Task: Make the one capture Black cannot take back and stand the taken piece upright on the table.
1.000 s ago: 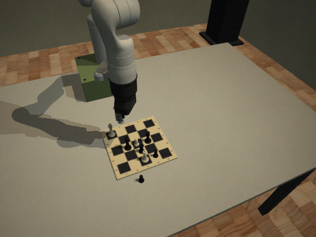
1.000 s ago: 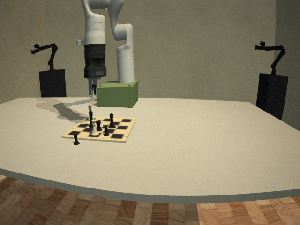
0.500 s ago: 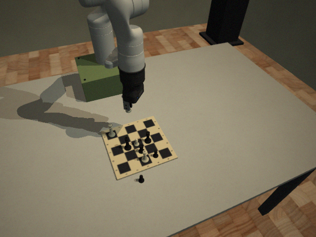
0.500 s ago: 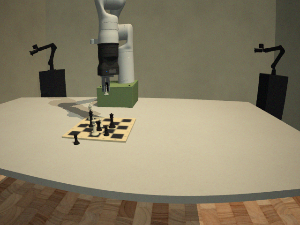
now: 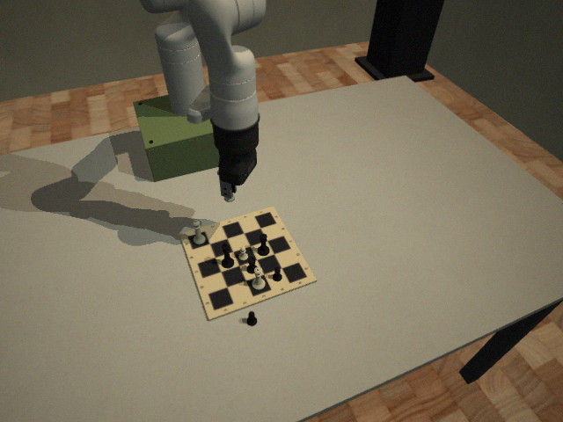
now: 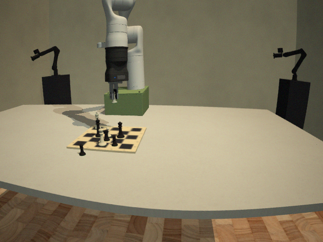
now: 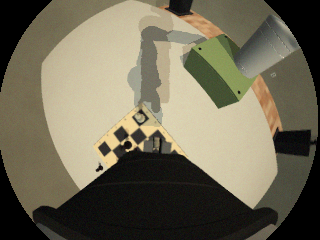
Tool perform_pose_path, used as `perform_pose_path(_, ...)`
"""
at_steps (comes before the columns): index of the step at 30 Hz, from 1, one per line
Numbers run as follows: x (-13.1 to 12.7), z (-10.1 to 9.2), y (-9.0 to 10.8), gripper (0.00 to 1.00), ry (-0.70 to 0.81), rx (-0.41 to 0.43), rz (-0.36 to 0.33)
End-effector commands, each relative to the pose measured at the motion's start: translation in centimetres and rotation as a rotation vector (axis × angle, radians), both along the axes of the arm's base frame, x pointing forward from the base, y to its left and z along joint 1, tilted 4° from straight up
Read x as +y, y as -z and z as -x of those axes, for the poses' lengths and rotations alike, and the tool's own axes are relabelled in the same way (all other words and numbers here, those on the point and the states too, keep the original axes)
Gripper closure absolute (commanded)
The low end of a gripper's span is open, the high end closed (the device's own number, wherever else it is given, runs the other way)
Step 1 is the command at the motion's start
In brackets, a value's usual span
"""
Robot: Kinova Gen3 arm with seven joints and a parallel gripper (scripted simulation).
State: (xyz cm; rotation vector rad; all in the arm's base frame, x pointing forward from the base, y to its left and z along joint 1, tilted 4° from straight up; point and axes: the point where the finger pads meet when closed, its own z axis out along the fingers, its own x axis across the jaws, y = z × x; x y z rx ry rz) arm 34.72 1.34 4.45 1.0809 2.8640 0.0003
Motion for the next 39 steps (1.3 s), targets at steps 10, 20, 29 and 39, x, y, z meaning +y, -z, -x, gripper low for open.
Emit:
perform_pose_path(10,-0.1,-0.2,4.1,1.0,-0.001,0.003,0.001)
perform_pose_path(20,-0.1,-0.4,7.8,1.0,-0.001,0.003,0.001)
perform_pose_path(29,-0.2,-0.6,9.4,1.0,-0.001,0.003,0.001)
perform_pose_path(39,-0.2,-0.6,9.4,1.0,-0.001,0.003,0.001)
